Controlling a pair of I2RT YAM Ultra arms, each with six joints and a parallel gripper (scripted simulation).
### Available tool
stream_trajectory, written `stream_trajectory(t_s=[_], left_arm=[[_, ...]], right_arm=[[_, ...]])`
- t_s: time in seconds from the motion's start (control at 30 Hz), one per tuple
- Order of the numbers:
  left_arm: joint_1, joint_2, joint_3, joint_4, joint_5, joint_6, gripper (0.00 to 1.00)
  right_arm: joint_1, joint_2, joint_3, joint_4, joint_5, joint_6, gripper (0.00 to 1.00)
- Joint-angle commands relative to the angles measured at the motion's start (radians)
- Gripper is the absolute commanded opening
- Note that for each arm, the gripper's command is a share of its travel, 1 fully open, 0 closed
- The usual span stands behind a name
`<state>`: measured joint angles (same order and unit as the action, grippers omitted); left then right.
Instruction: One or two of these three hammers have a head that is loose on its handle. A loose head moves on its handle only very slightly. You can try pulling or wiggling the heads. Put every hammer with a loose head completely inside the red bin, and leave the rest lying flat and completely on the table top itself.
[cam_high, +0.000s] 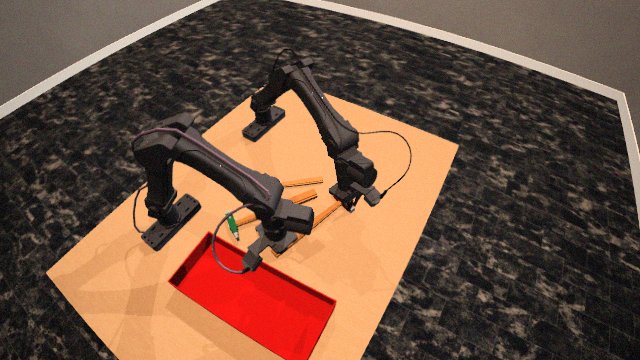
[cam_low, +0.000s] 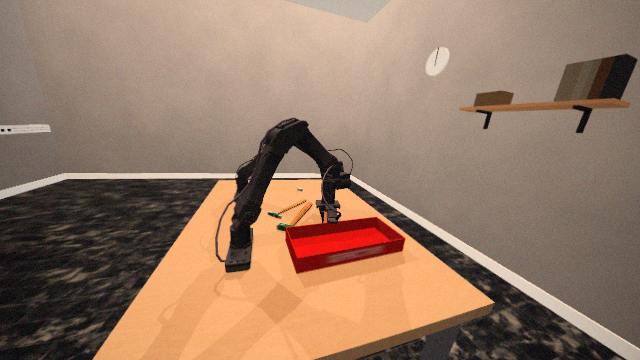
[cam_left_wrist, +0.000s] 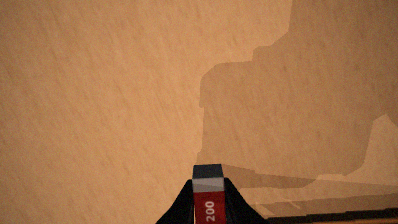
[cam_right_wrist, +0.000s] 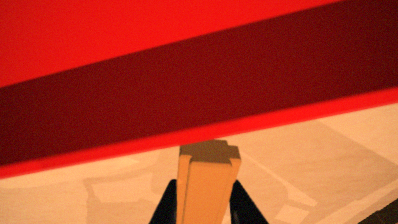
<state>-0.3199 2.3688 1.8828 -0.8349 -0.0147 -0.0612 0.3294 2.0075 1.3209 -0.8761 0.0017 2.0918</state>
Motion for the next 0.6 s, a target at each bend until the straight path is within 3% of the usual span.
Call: stream_trajectory(t_s=[0.0, 0.3, 0.33, 0.37, 0.57], left_arm=[[0.001, -0.015, 0.012, 0.019, -0.005, 0.002, 0.21], [0.001, -0.025, -0.001, 0.022, -0.006, 0.001, 0.12], [0.001, -0.025, -0.001, 0.022, -0.006, 0.001, 0.01], [0.001, -0.025, -0.001, 0.022, -0.006, 0.001, 0.12], [0.009, -0.025, 0.0, 0.008, -0.019, 0.0, 0.13]], right_arm=[[-0.001, 0.006, 0.009, -0.004, -0.001, 0.002, 0.22], [-0.001, 0.006, 0.009, -0.004, -0.001, 0.002, 0.22], [-0.001, 0.006, 0.009, -0.004, -0.001, 0.002, 0.22], [-0.001, 0.006, 0.009, -0.004, -0.001, 0.002, 0.22], [-0.011, 0.001, -0.013, -0.009, 0.017, 0.003, 0.22]])
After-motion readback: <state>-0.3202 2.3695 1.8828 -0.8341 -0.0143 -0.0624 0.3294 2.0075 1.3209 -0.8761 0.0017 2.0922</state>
